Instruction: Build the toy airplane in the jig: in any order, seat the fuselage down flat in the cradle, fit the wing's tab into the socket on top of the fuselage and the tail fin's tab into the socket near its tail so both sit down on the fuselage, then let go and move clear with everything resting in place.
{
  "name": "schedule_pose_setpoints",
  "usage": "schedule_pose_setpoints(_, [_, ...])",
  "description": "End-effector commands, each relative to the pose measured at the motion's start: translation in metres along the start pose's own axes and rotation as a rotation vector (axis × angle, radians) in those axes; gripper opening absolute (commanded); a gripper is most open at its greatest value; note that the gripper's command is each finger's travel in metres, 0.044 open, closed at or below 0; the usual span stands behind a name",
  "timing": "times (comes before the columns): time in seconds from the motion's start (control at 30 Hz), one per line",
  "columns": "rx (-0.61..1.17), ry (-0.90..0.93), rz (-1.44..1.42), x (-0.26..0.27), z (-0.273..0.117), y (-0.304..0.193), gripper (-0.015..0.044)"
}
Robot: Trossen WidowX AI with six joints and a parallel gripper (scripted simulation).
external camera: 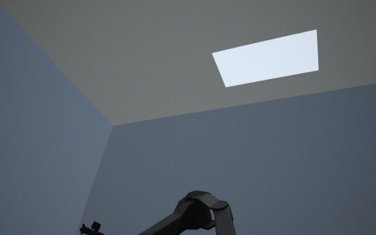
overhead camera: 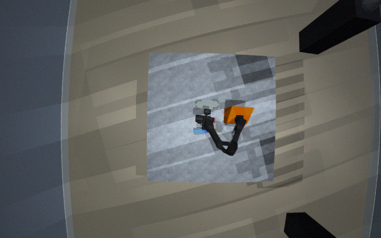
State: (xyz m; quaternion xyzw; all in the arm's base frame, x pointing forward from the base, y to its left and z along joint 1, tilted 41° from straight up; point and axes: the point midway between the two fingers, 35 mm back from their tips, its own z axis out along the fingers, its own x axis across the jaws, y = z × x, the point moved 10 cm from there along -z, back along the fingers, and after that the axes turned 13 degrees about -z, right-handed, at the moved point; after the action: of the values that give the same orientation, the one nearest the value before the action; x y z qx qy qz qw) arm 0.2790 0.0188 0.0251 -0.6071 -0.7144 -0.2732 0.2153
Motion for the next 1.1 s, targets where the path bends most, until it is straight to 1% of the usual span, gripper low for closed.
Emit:
schedule_pose_setpoints(0.0, [0.009, 0.007, 0.011, -0.001, 0.008, -0.003, 0.0440])
schedule_pose_setpoints(0.13, [0.009, 0.007, 0.011, 0.000, 0.012, -0.003, 0.0440])
schedule_pose_setpoints(0.43, [0.009, 0.007, 0.011, 0.000, 0.012, -0.003, 0.0204])
schedule_pose_setpoints(0.67, [0.009, 0.007, 0.011, 0.000, 0.012, -0.003, 0.0157])
schedule_pose_setpoints(0.87, [0.009, 0.004, 0.011, -0.002, 0.003, -0.001, 0.0000])
schedule_pose_setpoints(1.07, [0.008, -0.001, 0.012, -0.003, -0.015, 0.002, 0.0000])
